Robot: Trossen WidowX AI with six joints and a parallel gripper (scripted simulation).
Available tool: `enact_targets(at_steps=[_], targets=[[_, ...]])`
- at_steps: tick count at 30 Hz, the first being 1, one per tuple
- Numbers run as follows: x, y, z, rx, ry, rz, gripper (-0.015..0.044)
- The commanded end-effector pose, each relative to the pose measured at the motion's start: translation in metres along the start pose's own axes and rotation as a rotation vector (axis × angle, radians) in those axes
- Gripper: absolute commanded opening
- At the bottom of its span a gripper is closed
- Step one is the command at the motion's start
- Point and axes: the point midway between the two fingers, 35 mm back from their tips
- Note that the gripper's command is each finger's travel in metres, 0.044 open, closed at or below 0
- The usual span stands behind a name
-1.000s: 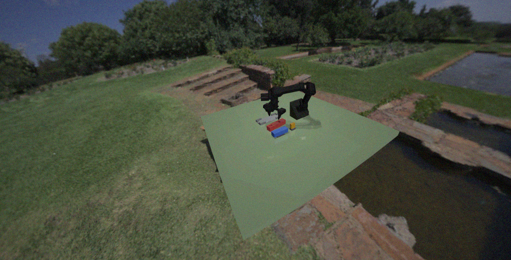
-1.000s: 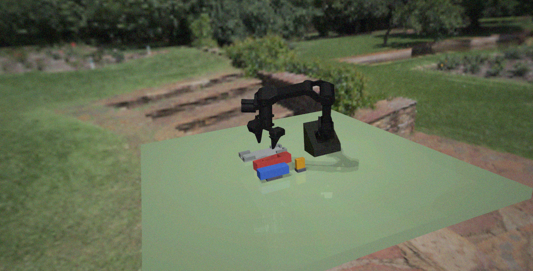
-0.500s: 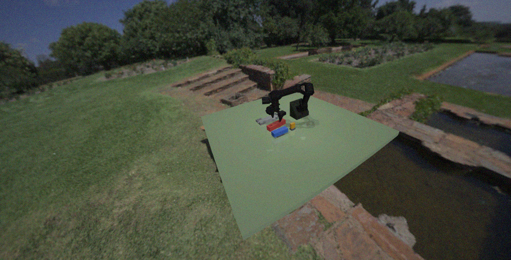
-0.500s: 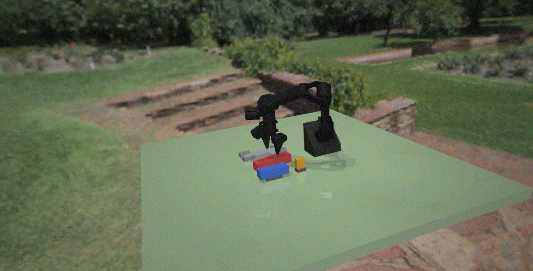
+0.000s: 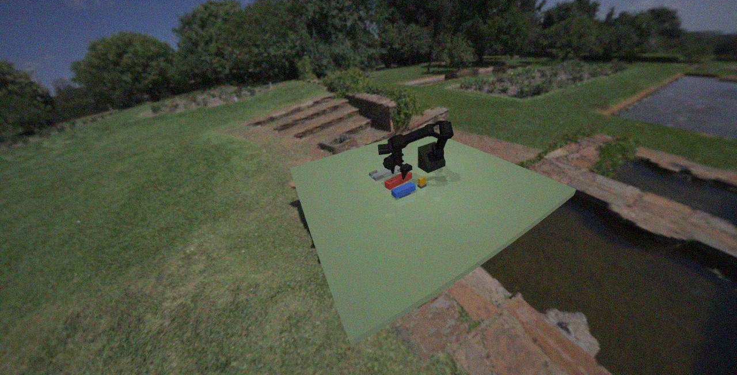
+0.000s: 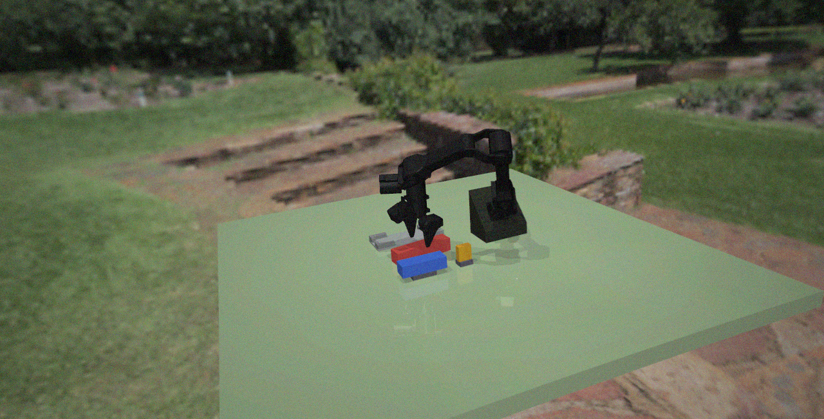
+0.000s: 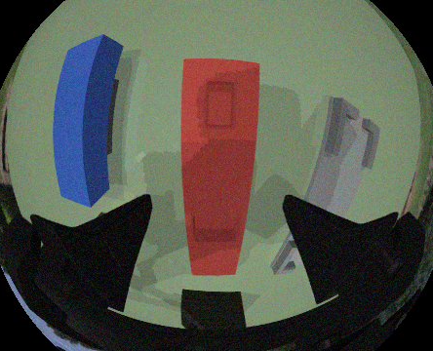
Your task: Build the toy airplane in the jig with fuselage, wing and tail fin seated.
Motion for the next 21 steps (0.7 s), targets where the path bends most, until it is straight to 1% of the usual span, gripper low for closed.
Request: enact_targets(at_steps=[1,21], targets=[[0.0,-0.006,-0.002,0.002,-0.008,0.005,0.044],[0.002,-0.037,-0.003,0.002,-0.008,0.008,0.044]])
Point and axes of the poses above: the point midway between the two fingers, 35 mm back from their tips, its own y axis back along the fingers, its own x axis across the jaws, z = x × y, and after that the axes turned 3 degrees about -y, right-handed
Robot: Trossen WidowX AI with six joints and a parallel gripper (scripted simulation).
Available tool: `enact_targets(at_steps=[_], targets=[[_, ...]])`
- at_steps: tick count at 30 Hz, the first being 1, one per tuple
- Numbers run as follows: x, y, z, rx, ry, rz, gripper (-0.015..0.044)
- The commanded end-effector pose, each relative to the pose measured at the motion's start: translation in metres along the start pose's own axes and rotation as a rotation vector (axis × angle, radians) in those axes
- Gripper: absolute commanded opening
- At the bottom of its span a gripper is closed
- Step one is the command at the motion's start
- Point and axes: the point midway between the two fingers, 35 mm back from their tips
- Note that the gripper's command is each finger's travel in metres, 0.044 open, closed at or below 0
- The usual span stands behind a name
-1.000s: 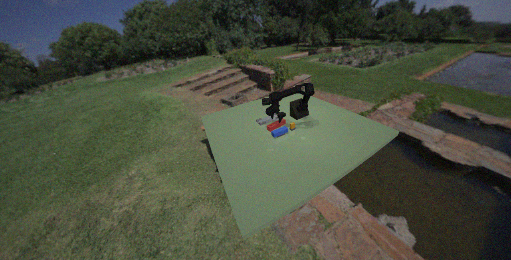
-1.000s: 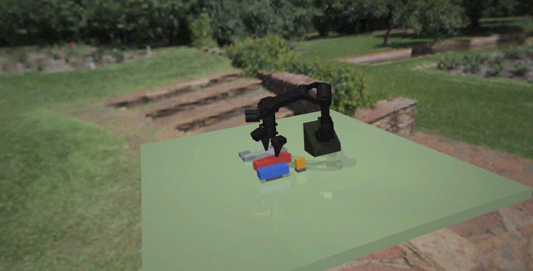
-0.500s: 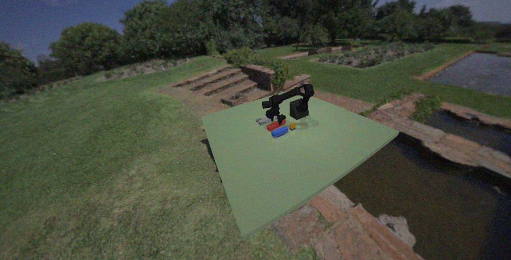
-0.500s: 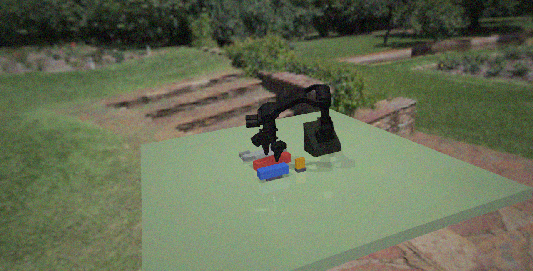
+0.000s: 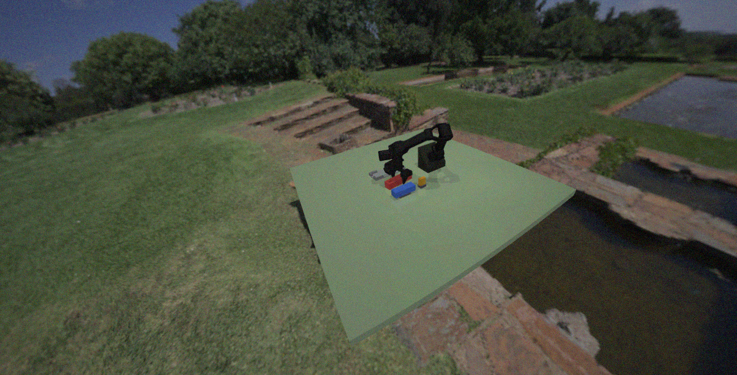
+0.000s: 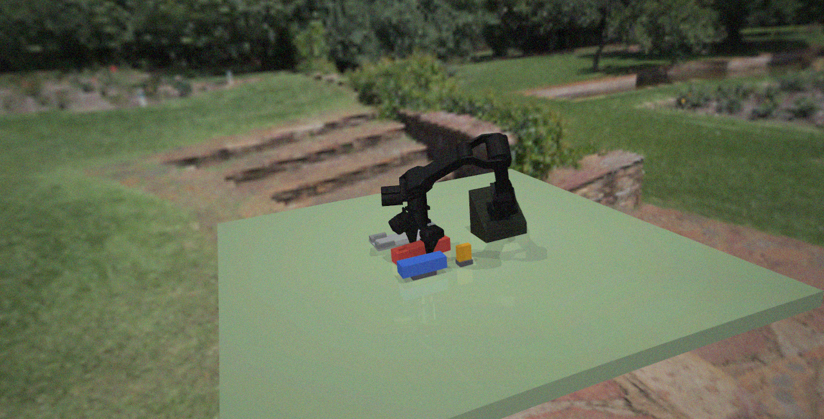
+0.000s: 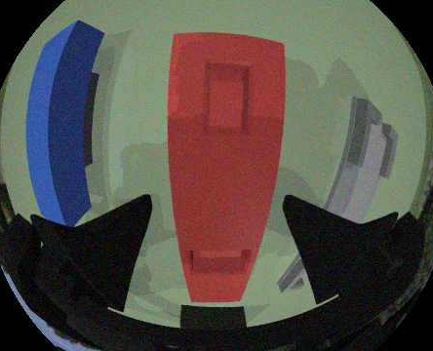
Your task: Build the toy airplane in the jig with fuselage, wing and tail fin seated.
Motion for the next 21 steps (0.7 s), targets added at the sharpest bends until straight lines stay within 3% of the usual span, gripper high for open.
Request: enact_targets(at_steps=[1,10,16,21], targets=[[0.0005,-0.0039,-0.002,0.002,-0.008,0.005,0.044],[0.0005,-0.0039,-0.002,0.002,-0.008,0.005,0.0204],[0.0005,-0.0039,-0.002,0.002,-0.008,0.005,0.0164],[-0.0007,0.0033,-0.0002,0.002,-0.009,0.002,0.0032]])
Point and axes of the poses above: the point midway between the two fingers, 35 mm back from their tips, its own y axis back along the fingers, its own x axis across the jaws, z = x × y, and after that the axes turned 3 degrees about -y, right-handed
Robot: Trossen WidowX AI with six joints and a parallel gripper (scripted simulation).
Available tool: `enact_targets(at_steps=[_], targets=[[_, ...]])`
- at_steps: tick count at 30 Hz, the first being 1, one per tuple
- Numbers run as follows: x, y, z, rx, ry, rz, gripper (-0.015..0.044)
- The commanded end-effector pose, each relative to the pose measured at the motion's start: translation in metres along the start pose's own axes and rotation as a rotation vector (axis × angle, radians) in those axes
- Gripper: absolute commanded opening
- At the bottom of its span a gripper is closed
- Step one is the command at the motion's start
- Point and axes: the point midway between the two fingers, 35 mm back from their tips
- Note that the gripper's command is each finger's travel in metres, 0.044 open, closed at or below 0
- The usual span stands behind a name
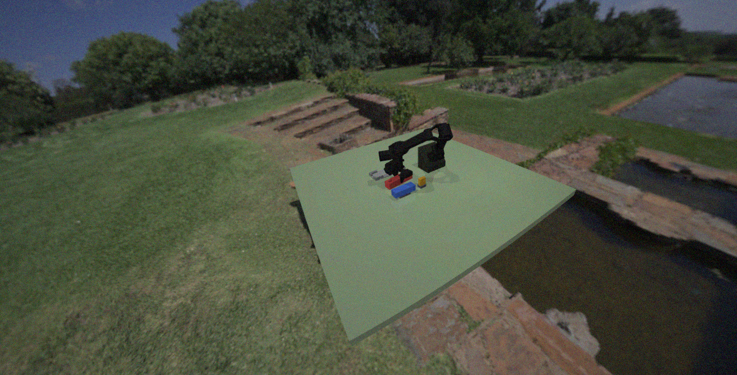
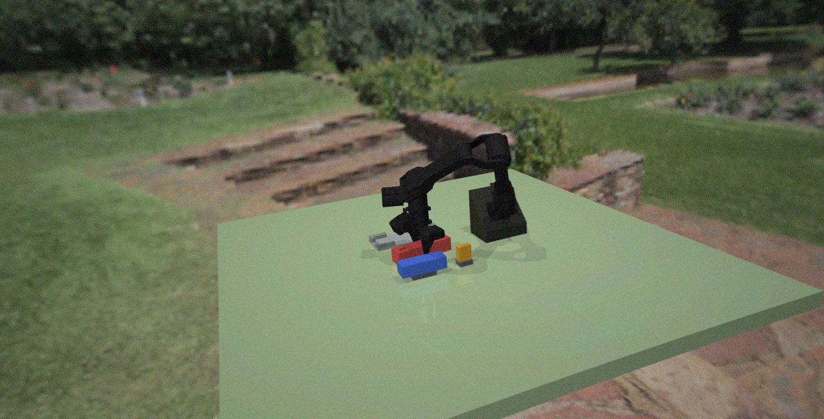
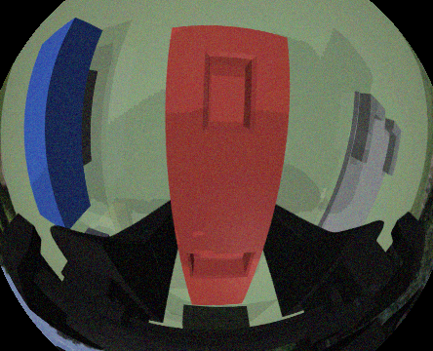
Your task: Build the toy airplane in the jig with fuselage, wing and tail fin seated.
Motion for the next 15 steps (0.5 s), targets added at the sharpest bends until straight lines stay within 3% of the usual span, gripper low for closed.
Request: enact_targets(at_steps=[1,15], targets=[[-0.002,0.008,0.003,-0.006,0.005,-0.006,0.0006],[-0.005,0.051,0.008,-0.007,0.003,-0.016,0.0]])
Point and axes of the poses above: the point midway between the two fingers, 35 mm back from their tips, its own y axis back along the fingers, its own x axis across the jaws, z = x × y, and after that the axes turned 3 degrees about -y, right-handed
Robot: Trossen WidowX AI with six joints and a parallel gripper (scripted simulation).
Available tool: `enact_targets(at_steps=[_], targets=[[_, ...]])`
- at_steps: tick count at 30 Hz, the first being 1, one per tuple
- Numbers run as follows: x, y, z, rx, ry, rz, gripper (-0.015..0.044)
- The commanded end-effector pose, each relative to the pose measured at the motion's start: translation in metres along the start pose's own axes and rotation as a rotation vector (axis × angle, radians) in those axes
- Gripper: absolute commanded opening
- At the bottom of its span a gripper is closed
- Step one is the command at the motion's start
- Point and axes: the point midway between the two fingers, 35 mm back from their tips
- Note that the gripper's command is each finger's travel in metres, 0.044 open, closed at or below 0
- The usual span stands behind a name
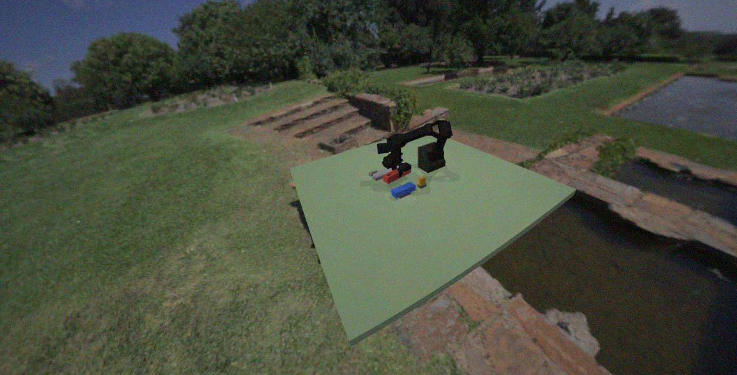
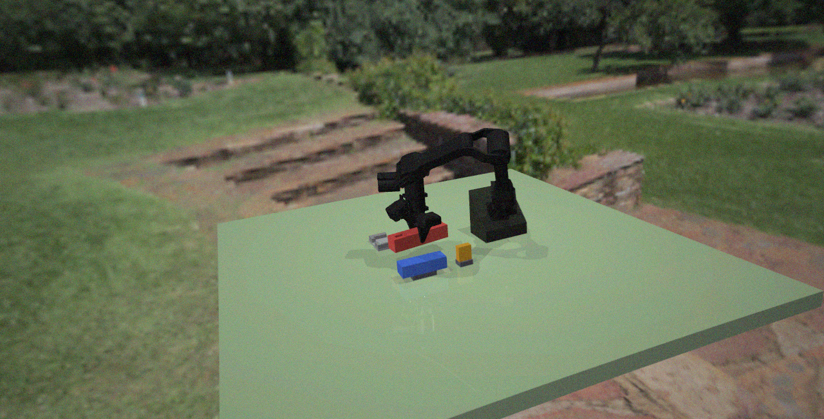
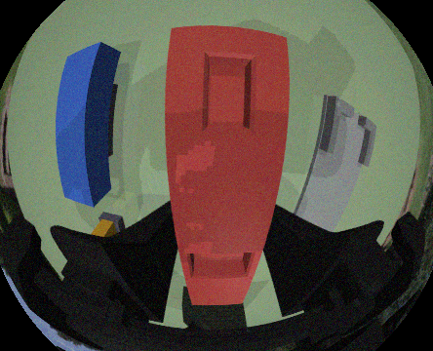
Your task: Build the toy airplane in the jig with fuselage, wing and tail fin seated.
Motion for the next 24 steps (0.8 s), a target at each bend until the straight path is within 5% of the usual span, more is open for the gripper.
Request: enact_targets(at_steps=[1,24], targets=[[-0.001,0.012,0.002,-0.005,0.007,-0.007,0.0],[0.002,0.082,-0.004,-0.003,0.008,0.0,0.0]])
Point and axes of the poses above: the point midway between the two fingers, 35 mm back from their tips, its own y axis back along the fingers, its own x axis across the jaws, z = x × y, and after that the axes turned 3 degrees about -y, right-handed
